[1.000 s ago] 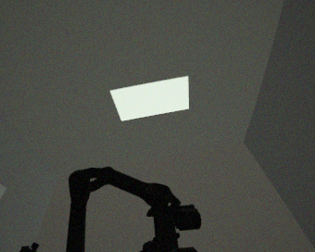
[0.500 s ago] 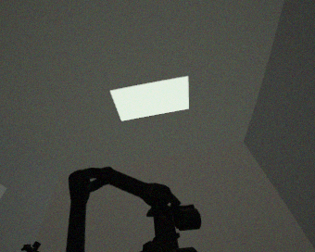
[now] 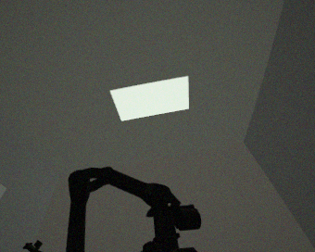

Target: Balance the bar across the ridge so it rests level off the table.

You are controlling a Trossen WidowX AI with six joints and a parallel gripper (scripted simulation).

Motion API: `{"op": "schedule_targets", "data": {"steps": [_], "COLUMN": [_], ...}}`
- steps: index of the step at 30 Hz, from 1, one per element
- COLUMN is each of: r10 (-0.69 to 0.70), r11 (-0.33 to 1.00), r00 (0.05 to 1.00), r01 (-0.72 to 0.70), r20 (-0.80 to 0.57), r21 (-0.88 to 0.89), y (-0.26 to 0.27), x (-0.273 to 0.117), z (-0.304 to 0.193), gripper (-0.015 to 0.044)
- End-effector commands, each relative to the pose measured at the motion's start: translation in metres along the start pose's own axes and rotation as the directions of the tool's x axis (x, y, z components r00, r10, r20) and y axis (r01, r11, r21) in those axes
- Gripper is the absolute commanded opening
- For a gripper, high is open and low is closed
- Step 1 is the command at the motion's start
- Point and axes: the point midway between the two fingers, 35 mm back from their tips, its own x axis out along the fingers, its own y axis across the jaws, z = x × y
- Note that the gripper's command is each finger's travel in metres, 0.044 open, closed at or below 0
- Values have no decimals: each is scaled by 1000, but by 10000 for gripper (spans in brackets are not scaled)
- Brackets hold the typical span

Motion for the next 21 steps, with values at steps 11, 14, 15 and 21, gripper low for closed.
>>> {"op": "schedule_targets", "data": {"steps": [11, 14, 15, 21], "r10": [-1, -1, -1, -1], "r11": [1000, 1000, 1000, 1000], "r00": [1000, 1000, 1000, 1000], "r01": [1, 1, 1, 1], "r20": [3, 3, 3, 3], "r21": [3, 3, 3, 3], "y": [0, 0, 0, 0], "x": [3, 3, 3, 3], "z": [1, 1, 1, 1], "gripper": [0, 0, 0, 0]}}
